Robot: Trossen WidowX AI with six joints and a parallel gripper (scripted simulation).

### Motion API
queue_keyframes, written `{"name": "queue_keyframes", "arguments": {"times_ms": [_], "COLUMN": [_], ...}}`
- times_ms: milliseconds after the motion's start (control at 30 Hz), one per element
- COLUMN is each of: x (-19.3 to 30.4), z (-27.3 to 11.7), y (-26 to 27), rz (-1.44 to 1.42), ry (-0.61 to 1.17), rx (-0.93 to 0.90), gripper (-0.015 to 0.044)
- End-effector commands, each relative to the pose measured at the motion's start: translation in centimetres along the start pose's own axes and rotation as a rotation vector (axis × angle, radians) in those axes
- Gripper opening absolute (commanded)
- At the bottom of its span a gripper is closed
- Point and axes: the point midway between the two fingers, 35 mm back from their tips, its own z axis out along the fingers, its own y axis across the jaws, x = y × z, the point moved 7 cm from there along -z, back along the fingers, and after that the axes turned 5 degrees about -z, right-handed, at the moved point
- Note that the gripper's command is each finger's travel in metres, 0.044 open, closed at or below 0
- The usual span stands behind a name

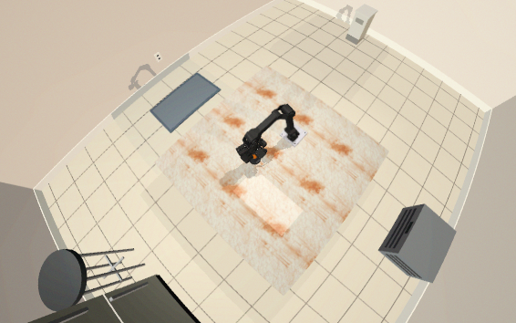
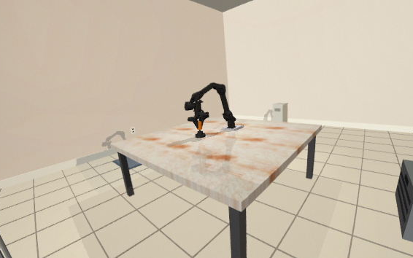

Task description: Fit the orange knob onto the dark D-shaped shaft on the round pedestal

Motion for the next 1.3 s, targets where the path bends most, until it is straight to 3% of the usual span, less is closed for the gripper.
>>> {"name": "queue_keyframes", "arguments": {"times_ms": [0,1100,1267], "x": [0.01,0.00,0.00], "z": [-0.12,-0.15,-0.12], "y": [-0.08,-0.05,-0.07], "rz": [-0.111,-0.152,-0.277], "ry": [-0.001,-0.001,-0.001], "rx": [0.003,0.003,0.003], "gripper": [0.0000,0.0000,0.0000]}}
